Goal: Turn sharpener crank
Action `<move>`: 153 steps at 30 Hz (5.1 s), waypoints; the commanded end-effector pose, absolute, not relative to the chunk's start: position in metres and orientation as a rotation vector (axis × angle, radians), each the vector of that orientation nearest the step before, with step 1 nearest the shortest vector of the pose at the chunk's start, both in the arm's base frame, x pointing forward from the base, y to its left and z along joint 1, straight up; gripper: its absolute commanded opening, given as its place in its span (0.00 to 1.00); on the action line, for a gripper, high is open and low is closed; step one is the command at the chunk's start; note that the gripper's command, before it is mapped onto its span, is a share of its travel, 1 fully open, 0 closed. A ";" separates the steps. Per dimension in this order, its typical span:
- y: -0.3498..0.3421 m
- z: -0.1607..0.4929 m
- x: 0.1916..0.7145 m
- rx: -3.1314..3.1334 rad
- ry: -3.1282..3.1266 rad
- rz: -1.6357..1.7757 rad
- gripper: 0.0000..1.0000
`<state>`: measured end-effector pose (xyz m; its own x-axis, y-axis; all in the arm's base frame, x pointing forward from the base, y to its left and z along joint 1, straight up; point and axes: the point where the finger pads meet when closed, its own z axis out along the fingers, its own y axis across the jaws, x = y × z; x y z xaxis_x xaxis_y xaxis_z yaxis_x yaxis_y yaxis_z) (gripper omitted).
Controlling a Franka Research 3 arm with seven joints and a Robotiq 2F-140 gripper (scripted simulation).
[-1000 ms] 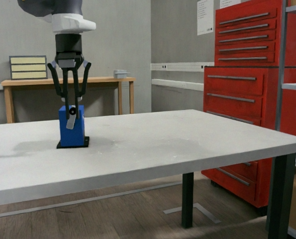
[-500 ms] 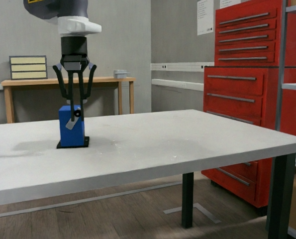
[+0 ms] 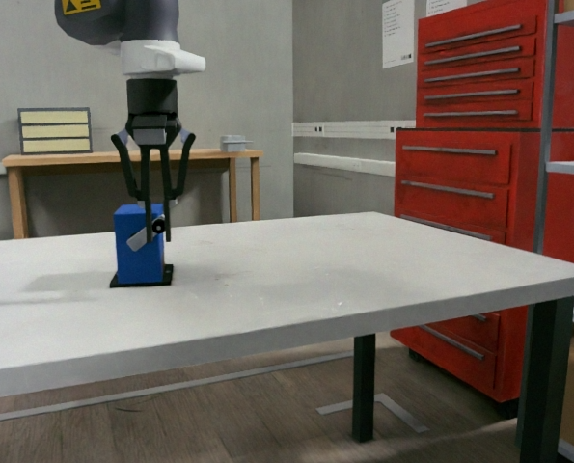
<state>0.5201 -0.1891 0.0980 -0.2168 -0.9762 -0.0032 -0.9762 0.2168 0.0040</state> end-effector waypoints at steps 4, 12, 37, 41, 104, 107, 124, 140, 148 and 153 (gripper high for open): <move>-0.191 0.089 0.525 -1.976 2.440 0.008 0.10; -0.191 0.081 0.528 -1.976 2.440 0.008 0.10; -0.191 0.051 0.527 -1.976 2.440 0.008 0.10; -0.191 0.047 0.526 -1.976 2.440 0.008 0.10; -0.178 0.018 0.466 -1.976 2.440 0.008 0.10; -0.177 0.019 0.462 -1.976 2.440 0.008 0.10; -0.173 0.030 0.446 -1.976 2.440 0.008 0.10; -0.171 0.045 0.435 -1.976 2.440 0.008 0.10; -0.171 0.052 0.432 -1.976 2.440 0.008 0.10; -0.170 0.058 0.431 -1.976 2.440 0.008 0.10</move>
